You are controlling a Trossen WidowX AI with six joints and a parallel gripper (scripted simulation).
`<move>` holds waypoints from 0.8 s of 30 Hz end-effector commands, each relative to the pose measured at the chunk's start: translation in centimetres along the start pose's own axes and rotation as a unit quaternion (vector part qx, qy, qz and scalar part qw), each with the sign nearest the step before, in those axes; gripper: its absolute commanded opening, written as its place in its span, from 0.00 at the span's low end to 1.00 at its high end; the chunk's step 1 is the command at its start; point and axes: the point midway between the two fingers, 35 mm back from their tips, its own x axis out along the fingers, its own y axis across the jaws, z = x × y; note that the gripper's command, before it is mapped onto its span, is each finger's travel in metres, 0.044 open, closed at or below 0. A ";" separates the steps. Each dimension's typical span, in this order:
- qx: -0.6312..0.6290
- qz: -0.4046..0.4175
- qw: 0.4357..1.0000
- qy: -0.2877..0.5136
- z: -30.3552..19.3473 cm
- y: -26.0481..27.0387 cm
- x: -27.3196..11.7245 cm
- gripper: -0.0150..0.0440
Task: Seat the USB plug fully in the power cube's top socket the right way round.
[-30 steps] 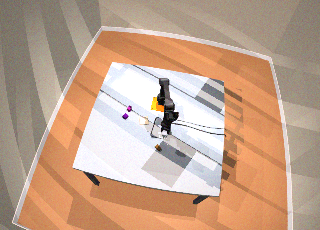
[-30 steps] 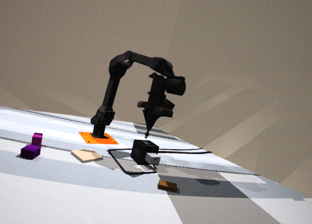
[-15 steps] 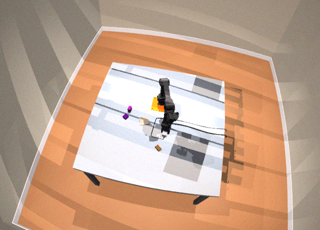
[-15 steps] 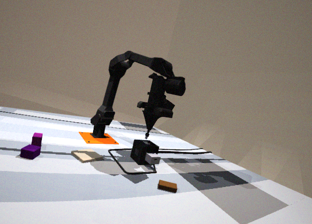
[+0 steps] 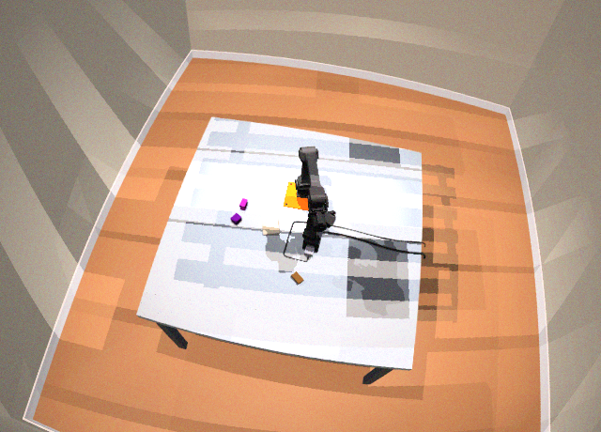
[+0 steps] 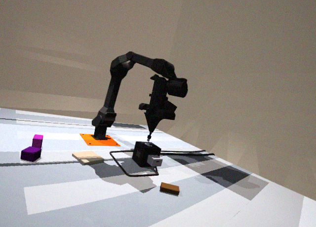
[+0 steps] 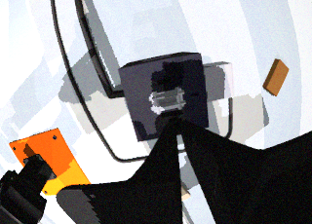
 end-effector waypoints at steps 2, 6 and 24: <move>-0.004 -0.001 1.000 -0.004 0.1 0.0 0.1 0.25; -0.005 -0.001 1.000 -0.005 0.1 0.0 0.1 0.25; -0.010 -0.001 1.000 -0.010 0.2 -0.1 0.3 0.25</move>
